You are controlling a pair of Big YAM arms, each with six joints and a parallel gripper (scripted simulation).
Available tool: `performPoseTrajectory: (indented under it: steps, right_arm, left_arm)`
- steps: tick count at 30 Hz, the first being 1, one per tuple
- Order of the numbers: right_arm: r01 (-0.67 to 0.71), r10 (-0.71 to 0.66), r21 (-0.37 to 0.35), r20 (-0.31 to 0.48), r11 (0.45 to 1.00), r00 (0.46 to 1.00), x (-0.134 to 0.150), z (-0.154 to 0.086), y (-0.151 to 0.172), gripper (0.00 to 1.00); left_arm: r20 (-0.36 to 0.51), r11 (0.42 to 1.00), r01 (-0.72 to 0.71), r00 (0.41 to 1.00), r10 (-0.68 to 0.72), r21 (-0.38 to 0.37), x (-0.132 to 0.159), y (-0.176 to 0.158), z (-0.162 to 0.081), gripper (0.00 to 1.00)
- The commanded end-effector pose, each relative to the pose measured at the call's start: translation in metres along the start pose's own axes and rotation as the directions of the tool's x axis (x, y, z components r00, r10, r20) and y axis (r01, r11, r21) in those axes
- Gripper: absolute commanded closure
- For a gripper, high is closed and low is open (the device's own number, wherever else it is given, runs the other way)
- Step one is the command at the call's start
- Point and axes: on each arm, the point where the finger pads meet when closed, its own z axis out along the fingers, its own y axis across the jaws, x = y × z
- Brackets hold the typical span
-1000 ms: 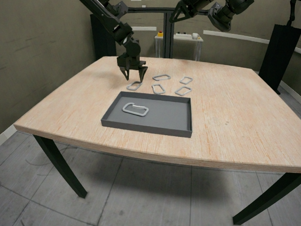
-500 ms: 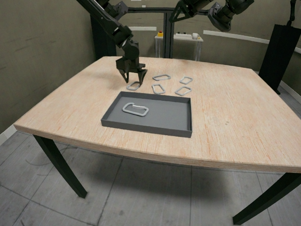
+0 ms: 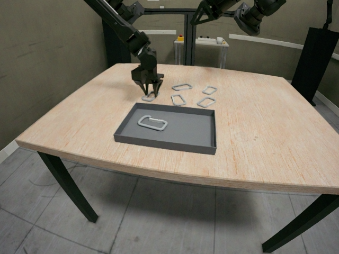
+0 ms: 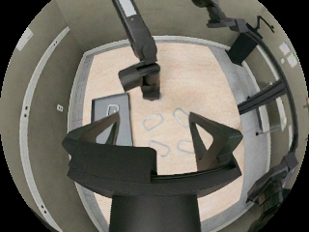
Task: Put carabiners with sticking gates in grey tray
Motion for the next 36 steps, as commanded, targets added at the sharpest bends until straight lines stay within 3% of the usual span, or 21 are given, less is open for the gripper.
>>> performPoseTrajectory:
  steps: [1,5,8,17,19,23,27,31,36]
  right_arm:
    - [-0.001,0.002,-0.005,0.005,1.000,1.000,-0.002,-0.001,0.003,0.54]
    - [-0.001,0.002,-0.005,0.005,1.000,1.000,-0.002,-0.001,0.003,0.54]
    - [-0.001,0.002,-0.005,0.005,1.000,1.000,-0.002,-0.001,0.003,0.20]
    - [-0.001,0.002,-0.005,0.005,1.000,1.000,-0.002,-0.001,0.003,0.17]
    - [0.064,-0.064,-0.013,-0.007,0.998,0.998,0.010,-0.004,0.012,0.00]
    - [0.174,-0.172,-0.085,0.037,0.981,0.984,0.002,-0.034,0.038,0.00]
    - [0.316,-0.293,-0.146,0.157,0.938,0.943,-0.009,-0.048,0.061,0.00]
    - [0.397,-0.366,-0.152,0.198,0.905,0.909,0.000,-0.036,0.062,0.00]
    - [0.526,-0.452,-0.145,0.355,0.838,0.818,-0.014,-0.033,0.059,0.00]
  left_arm:
    - [0.006,1.000,-0.012,1.000,0.012,-0.009,-0.004,0.009,-0.002,0.00]
    - [0.006,1.000,-0.012,1.000,0.012,-0.009,-0.004,0.009,-0.002,0.00]
    - [0.006,1.000,-0.012,1.000,0.012,-0.009,-0.004,0.009,-0.002,0.00]
    - [0.006,1.000,-0.012,1.000,0.012,-0.009,-0.004,0.009,-0.002,0.00]
    - [0.006,1.000,-0.012,1.000,0.012,-0.009,-0.004,0.009,-0.002,0.00]
    - [0.006,1.000,-0.012,1.000,0.012,-0.009,-0.004,0.009,-0.002,0.00]
    - [0.006,1.000,-0.012,1.000,0.012,-0.009,-0.004,0.009,-0.002,0.00]
    - [0.006,1.000,-0.012,1.000,0.012,-0.009,-0.004,0.009,-0.002,0.00]
    - [0.006,1.000,-0.012,1.000,0.012,-0.009,-0.004,0.009,-0.002,0.00]
